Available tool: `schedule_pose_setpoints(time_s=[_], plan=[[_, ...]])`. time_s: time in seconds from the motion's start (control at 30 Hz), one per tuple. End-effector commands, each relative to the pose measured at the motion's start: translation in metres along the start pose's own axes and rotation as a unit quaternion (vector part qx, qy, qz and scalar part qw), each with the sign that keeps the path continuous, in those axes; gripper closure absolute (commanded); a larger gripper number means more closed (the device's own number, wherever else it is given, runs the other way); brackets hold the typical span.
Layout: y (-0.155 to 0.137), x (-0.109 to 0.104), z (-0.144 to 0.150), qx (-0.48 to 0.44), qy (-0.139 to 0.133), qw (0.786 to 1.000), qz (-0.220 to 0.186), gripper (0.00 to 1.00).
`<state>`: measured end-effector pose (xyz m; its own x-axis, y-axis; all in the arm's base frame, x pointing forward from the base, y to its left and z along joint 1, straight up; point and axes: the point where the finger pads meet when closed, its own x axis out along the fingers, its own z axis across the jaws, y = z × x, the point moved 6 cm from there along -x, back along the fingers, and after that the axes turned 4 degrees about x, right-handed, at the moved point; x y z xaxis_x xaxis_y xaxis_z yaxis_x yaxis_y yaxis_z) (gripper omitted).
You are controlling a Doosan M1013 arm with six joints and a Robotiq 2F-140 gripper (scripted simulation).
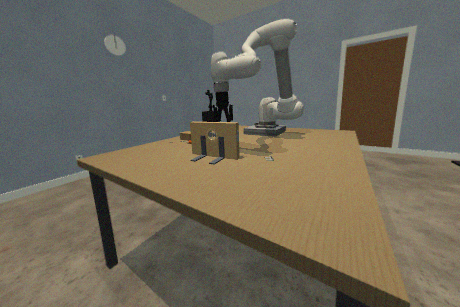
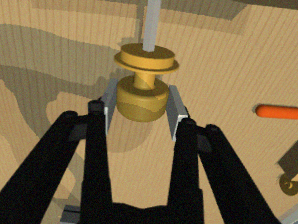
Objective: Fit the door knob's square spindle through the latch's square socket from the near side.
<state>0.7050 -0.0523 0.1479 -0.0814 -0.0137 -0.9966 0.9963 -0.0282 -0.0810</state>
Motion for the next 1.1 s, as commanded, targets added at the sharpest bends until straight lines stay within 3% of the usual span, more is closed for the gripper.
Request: schedule_pose_setpoints(time_s=[0.0, 1.07], plan=[[0.0, -0.0002, 0.0, 0.0, 0.0, 1.0, 0.0, 0.58], [0.0059, -0.0006, -0.0004, 0.0, 0.0, 1.0, 0.0, 0.58]])
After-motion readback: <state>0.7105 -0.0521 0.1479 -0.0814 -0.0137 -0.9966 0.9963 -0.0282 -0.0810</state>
